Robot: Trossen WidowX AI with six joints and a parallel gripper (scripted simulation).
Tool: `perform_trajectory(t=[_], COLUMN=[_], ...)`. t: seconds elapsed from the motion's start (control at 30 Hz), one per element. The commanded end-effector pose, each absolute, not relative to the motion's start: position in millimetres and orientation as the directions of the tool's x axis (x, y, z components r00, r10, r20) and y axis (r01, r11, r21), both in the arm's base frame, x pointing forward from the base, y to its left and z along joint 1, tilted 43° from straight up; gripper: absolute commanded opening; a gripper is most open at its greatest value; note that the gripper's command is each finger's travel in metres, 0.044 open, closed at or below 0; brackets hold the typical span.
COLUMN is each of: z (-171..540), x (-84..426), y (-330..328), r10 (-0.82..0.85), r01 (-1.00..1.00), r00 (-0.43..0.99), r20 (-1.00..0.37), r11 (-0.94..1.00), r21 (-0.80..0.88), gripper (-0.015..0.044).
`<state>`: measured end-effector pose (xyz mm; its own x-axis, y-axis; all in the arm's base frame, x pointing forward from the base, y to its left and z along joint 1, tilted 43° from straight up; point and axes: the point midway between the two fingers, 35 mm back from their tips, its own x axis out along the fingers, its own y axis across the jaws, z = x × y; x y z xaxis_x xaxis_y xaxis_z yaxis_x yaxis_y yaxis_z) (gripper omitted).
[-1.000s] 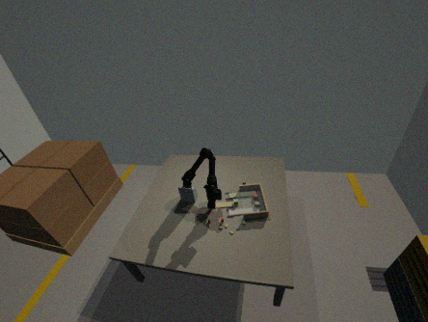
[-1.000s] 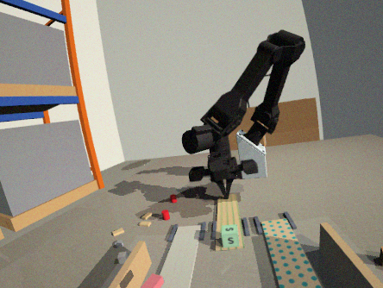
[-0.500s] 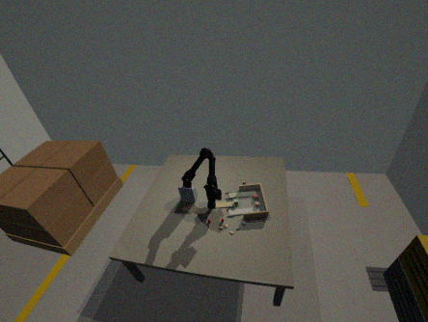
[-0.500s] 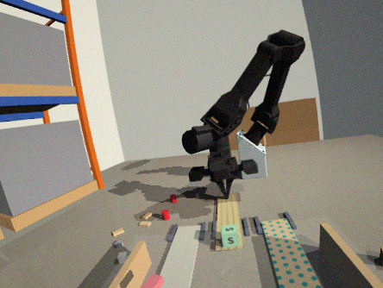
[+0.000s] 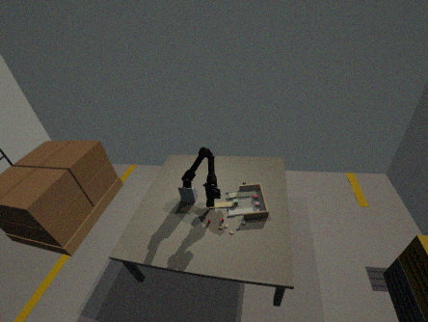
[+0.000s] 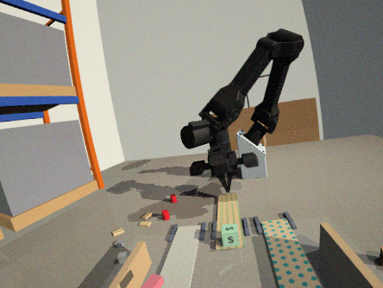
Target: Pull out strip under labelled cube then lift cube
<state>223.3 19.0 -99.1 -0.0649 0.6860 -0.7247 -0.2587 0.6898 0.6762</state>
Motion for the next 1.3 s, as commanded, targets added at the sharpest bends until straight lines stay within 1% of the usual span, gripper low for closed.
perform_trajectory(t=[0.0,0.1,0.27,0.67,1.27], z=[-83.6,-83.6,-79.5,-69.3,-51.9], x=[232.1,232.1,255.6,293.9,354.3], y=[0.6,0.6,8.7,13.4,22.2], r10=[0.676,0.676,0.677,0.677,0.678], r01=[-0.268,-0.268,-0.263,-0.264,-0.267], r00=[-0.059,-0.059,-0.058,-0.056,-0.053], r20=[-0.734,-0.734,-0.734,-0.733,-0.733], r11=[0.698,0.698,0.699,0.698,0.698], r21=[0.664,0.664,0.665,0.665,0.665], gripper=[0.0000,0.0000,0.0131,0.0440,0.0440])
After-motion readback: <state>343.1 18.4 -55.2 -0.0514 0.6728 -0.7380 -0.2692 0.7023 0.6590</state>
